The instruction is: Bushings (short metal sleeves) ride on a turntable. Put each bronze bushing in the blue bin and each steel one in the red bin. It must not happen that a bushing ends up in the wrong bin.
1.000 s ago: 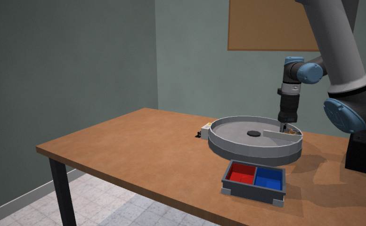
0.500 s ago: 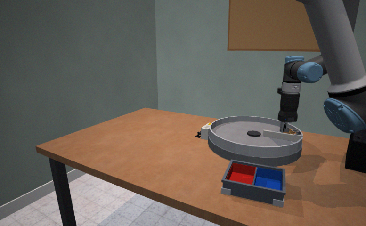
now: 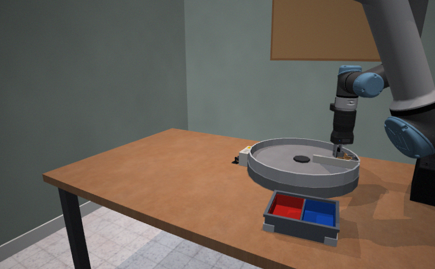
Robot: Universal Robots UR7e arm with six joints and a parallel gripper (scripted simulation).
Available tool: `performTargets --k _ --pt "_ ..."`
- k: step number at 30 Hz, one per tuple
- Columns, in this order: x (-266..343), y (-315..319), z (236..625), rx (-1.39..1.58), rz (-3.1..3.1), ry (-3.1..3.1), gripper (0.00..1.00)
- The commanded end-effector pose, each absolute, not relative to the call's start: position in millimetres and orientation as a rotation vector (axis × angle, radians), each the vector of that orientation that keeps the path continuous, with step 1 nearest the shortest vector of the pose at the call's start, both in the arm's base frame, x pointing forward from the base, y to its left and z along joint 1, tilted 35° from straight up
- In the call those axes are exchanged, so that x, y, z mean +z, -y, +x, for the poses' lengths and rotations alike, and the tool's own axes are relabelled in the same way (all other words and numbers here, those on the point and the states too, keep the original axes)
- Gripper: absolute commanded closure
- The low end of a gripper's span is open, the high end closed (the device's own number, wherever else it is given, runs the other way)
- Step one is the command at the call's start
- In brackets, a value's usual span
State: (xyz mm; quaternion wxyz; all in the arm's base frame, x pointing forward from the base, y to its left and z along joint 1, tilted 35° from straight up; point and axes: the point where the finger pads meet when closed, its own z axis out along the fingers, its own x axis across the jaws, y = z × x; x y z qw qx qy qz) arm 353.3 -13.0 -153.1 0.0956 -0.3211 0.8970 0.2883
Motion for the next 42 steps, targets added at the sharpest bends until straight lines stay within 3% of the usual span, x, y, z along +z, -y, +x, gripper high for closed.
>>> performTargets --k 1,42 --pt "-152.8 13.5 353.6 0.853 -0.951 -2.658 1.00" --pt "-143.1 20.5 353.8 0.853 -0.951 -2.658 1.00"
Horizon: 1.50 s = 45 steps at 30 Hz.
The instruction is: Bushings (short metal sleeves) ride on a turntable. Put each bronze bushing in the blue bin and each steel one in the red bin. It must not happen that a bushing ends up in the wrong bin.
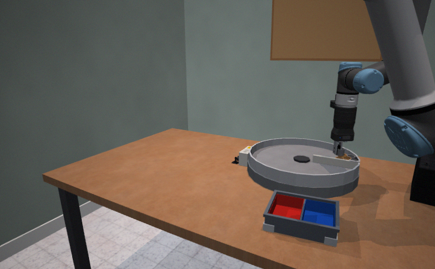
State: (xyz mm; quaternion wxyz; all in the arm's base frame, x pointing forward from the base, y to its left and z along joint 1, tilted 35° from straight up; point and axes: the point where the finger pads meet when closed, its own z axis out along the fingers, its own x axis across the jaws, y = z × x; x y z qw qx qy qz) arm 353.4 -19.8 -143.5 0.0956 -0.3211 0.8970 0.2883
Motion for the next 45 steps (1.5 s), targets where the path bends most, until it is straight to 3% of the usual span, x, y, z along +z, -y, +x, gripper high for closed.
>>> performTargets --k 1,29,45 --pt "-143 20 354 0.853 -0.951 -2.658 1.00" --pt "-101 51 354 0.853 -0.951 -2.658 1.00" --pt "-38 -38 361 0.863 -0.888 -2.693 1.00"
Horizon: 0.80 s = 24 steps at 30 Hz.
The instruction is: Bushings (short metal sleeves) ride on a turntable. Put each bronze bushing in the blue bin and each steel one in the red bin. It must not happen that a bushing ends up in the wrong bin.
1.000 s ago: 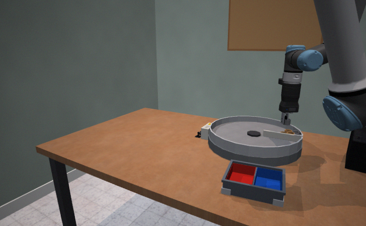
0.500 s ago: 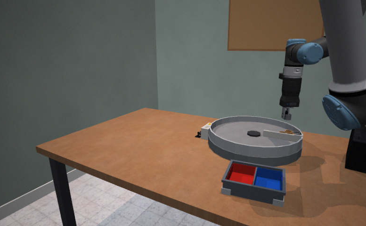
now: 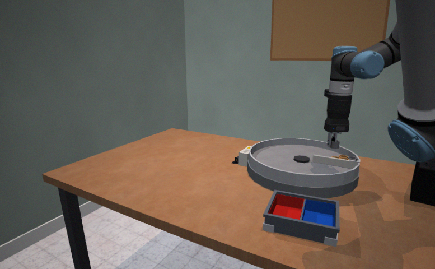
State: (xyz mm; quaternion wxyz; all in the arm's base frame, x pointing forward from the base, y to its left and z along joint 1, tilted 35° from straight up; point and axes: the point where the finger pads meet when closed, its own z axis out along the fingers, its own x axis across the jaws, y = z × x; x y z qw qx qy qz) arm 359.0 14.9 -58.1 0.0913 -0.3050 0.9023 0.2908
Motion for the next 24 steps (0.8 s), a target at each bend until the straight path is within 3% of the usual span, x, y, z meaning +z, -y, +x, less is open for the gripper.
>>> performTargets --k 1,24 --pt "-38 -38 361 0.863 -0.888 -2.693 1.00" --pt "31 -136 369 0.874 -0.818 -2.729 1.00"
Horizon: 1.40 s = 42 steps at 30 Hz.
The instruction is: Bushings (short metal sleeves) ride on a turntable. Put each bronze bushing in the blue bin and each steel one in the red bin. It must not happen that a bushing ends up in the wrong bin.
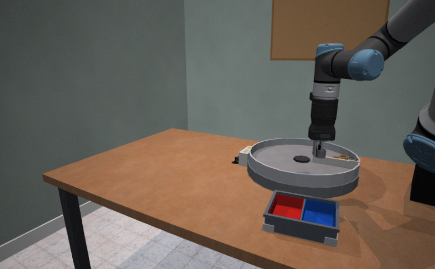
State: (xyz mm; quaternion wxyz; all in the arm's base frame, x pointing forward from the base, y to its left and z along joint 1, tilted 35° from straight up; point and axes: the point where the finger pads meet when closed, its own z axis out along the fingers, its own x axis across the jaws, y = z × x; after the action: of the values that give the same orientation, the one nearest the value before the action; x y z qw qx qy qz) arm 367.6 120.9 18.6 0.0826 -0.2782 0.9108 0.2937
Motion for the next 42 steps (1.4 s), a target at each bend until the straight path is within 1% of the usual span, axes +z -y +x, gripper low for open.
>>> performTargets --k 1,5,10,15,19,23,26,42 --pt "37 -145 370 0.875 -0.812 -2.732 1.00" --pt "56 -171 372 0.878 -0.792 -2.742 1.00" --pt "56 -171 372 0.878 -0.792 -2.742 1.00" --pt "87 -214 375 0.883 -0.761 -2.757 1.00" --pt "88 -216 375 0.883 -0.760 -2.757 1.00" --pt "113 -251 378 0.887 -0.733 -2.770 1.00" --pt "119 -260 379 0.888 -0.727 -2.773 1.00" --pt "119 -260 379 0.889 -0.727 -2.772 1.00"
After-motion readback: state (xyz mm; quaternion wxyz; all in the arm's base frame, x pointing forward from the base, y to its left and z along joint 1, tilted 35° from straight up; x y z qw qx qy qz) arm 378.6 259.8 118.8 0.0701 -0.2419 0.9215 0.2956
